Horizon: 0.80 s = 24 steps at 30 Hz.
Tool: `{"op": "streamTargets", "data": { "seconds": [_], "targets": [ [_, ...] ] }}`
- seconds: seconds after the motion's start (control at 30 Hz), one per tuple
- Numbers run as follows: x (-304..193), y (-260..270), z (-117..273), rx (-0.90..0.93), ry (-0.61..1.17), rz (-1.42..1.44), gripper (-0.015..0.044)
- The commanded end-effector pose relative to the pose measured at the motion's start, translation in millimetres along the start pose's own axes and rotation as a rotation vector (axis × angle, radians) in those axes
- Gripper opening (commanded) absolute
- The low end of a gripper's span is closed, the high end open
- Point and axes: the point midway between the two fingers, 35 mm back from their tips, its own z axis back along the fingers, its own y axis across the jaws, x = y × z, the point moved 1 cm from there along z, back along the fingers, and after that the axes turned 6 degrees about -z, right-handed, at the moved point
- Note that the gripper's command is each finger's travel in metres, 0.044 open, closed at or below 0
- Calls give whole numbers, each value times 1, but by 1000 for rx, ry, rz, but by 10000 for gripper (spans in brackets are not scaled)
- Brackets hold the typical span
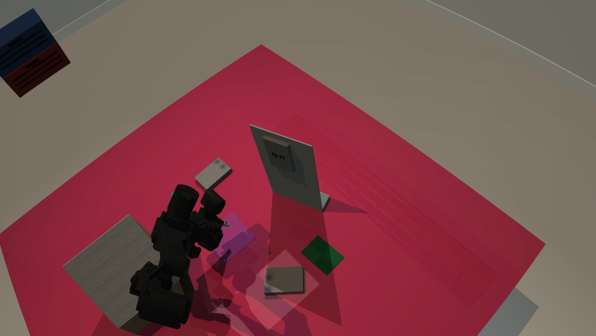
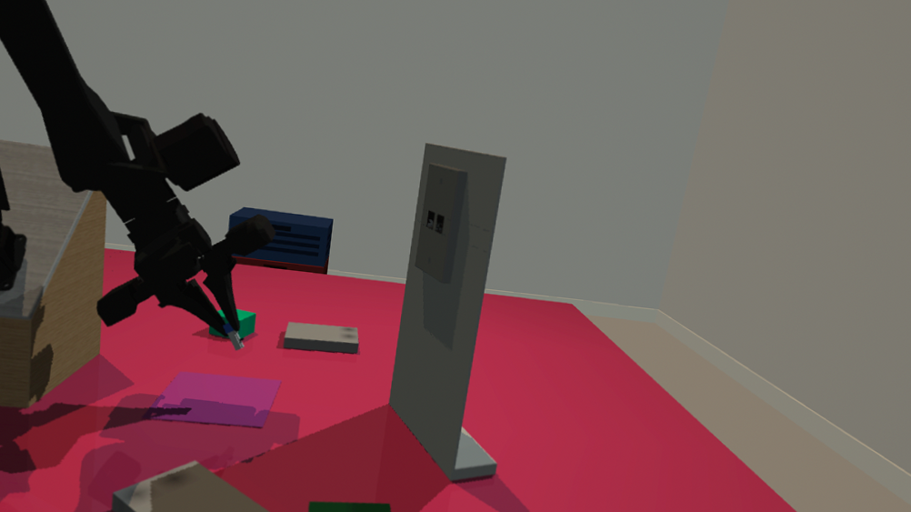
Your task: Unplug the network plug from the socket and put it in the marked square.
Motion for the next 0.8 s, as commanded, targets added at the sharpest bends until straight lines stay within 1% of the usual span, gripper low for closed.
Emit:
{"op": "streamTargets", "data": {
  "seconds": [0.0, 0.77],
  "targets": [
    [1, -5, -3, -10, -4, 12, 0],
    [-1, -12, -16, -14, 0, 12, 0]
  ]
}}
